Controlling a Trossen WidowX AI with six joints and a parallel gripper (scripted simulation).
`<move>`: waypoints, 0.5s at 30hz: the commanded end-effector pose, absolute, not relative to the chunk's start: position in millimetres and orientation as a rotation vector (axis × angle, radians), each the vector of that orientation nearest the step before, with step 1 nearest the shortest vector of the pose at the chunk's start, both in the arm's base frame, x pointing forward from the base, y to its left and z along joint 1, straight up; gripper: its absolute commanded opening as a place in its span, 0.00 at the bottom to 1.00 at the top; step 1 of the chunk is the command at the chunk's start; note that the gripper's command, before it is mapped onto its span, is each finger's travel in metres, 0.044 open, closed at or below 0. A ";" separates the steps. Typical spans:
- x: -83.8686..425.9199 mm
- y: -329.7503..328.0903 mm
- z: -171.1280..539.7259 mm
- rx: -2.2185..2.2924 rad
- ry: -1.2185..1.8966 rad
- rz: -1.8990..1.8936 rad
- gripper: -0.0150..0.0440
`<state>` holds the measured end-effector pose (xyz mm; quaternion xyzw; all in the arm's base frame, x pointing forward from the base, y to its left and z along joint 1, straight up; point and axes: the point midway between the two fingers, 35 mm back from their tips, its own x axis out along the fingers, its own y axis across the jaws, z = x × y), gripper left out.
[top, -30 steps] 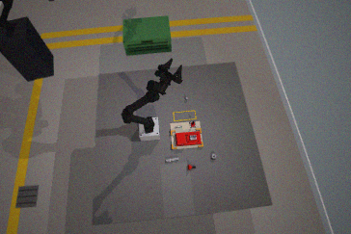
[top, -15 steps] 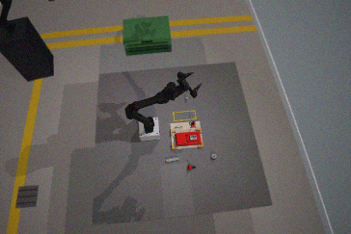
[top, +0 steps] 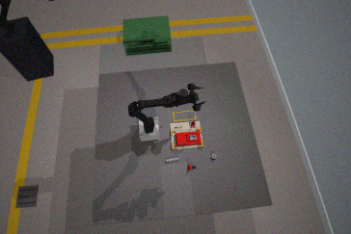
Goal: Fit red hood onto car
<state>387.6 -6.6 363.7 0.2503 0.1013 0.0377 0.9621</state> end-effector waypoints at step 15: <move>355.1 -91.6 168.4 0.967 0.732 -0.530 1.00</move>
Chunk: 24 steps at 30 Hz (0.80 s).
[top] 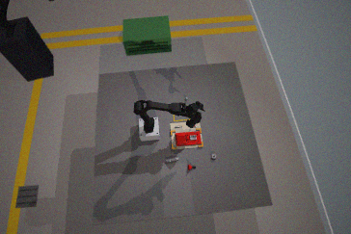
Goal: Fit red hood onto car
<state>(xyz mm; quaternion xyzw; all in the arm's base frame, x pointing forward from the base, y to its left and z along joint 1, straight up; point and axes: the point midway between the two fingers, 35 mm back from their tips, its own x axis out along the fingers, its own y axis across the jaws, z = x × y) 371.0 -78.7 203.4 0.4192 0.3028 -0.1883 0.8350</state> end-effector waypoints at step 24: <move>233.5 -122.8 43.4 1.312 1.115 -1.294 1.00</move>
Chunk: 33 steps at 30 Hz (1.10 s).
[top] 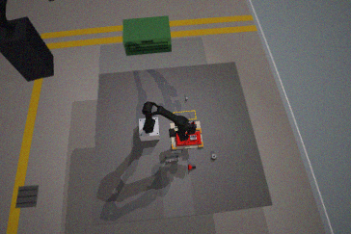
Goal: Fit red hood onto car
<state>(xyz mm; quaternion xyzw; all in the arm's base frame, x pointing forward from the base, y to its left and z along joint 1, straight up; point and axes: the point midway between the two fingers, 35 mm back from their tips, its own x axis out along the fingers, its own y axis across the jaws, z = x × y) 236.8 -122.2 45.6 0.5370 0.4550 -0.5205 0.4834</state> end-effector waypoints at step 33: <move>235.0 -123.9 22.5 1.312 1.115 -1.295 1.00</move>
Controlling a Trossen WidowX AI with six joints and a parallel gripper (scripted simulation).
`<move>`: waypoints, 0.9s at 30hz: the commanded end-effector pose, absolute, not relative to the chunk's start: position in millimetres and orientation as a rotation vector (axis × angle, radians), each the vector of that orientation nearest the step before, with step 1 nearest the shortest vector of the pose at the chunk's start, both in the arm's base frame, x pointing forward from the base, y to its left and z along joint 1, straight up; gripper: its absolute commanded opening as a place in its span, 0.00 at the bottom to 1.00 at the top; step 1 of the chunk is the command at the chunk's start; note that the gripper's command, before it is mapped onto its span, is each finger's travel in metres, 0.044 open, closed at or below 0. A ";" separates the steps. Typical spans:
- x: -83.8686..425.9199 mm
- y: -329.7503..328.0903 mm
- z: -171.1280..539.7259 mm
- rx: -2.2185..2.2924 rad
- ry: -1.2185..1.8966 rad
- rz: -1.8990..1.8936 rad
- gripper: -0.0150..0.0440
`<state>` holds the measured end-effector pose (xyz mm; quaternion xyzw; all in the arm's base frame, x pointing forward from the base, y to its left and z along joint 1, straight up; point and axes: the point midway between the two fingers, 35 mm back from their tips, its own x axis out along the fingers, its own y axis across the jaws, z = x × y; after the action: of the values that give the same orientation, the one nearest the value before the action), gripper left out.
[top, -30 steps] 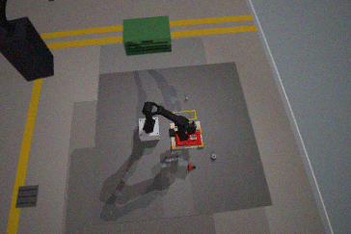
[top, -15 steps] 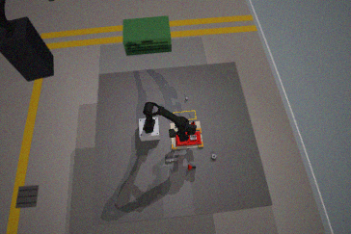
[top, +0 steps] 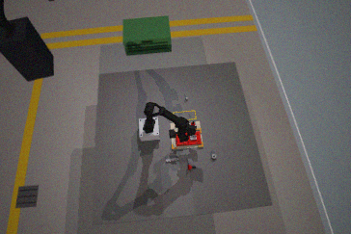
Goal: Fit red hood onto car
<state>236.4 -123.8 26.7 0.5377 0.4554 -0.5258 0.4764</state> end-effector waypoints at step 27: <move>235.0 -123.9 4.2 1.312 1.115 -1.295 1.00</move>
<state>236.7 -124.0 8.3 0.5378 0.4553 -0.5261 0.4762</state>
